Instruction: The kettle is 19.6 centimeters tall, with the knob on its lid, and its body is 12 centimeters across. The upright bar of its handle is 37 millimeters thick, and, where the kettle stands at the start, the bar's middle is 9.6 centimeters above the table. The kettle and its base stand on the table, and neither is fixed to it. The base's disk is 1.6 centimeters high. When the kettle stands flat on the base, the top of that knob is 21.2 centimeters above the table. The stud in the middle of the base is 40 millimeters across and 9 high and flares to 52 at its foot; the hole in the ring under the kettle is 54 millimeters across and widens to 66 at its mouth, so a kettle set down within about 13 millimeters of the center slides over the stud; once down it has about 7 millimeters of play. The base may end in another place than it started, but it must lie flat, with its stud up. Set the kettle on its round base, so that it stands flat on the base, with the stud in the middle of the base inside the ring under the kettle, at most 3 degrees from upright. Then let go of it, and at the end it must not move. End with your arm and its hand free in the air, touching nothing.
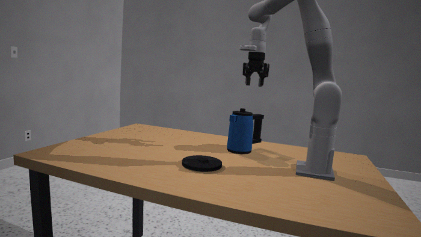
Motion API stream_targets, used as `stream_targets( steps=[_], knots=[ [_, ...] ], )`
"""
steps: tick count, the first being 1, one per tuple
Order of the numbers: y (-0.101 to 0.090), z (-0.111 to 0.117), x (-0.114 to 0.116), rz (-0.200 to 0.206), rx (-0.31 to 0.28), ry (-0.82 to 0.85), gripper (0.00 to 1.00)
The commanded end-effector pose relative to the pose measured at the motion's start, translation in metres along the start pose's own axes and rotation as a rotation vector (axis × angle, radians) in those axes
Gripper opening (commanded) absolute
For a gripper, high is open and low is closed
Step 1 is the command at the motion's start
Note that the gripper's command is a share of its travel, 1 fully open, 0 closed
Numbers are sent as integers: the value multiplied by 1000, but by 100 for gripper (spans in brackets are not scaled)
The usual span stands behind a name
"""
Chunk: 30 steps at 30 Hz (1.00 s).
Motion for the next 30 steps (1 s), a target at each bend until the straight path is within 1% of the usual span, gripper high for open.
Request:
stream_targets(
  steps=[1, 24, 30],
  knots=[
    [0, 0, 0, -1, 0, 0, 80],
    [0, 0, 0, -1, 0, 0, 80],
    [5, 0, 0, -1, 0, 0, 80]
  ],
)
Point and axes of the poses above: the point where the finger pads meet when closed, its own y axis out along the fingers, its own x axis across the jaws, z = x × y, the point moved 2 cm from there along -y, back along the fingers, and after that the axes turned 9 degrees about y, right-handed, at the moved point
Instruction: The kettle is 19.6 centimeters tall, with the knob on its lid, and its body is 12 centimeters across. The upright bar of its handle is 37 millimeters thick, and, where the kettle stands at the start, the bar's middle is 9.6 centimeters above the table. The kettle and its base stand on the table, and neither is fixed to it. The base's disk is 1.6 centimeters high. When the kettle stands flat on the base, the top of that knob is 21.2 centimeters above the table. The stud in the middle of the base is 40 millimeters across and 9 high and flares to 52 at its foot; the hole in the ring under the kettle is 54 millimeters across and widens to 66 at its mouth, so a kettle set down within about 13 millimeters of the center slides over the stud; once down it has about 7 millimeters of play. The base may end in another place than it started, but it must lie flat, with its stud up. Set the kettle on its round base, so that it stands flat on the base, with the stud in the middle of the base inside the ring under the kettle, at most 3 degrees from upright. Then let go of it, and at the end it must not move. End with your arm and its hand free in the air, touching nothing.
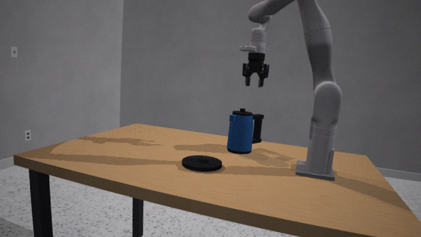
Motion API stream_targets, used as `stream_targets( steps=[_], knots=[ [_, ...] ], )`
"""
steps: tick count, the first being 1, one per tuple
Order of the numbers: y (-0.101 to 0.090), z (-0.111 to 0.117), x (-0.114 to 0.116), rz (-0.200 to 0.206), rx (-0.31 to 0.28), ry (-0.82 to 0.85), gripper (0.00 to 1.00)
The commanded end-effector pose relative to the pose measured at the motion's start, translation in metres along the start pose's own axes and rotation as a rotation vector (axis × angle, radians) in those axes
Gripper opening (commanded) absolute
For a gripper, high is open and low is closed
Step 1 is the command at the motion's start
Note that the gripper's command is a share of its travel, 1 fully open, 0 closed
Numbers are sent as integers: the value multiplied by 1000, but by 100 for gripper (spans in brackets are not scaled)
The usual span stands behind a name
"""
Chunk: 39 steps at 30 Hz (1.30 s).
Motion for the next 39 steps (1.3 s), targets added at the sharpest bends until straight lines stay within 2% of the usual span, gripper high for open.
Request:
stream_targets(
  steps=[1, 7, 9, 24, 26, 33, 39],
  knots=[
    [4, 0, -1, 2, -1, 1, 80],
    [21, 0, -1, 2, -1, 1, 80],
    [21, 0, -1, 2, -1, 1, 80],
    [90, 0, -1, 2, -1, 1, 80],
    [90, 0, -1, 2, -1, 1, 80],
    [114, 0, -1, 2, -1, 1, 80],
    [123, 0, -1, 2, -1, 1, 80]
  ],
)
Point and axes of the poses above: the point where the finger pads meet when closed, its own y axis out along the fingers, its own x axis across the jaws, z = x × y, the point moved 2 cm from there along -y, back along the fingers, and after that the axes turned 9 degrees about y, right-handed, at the moved point
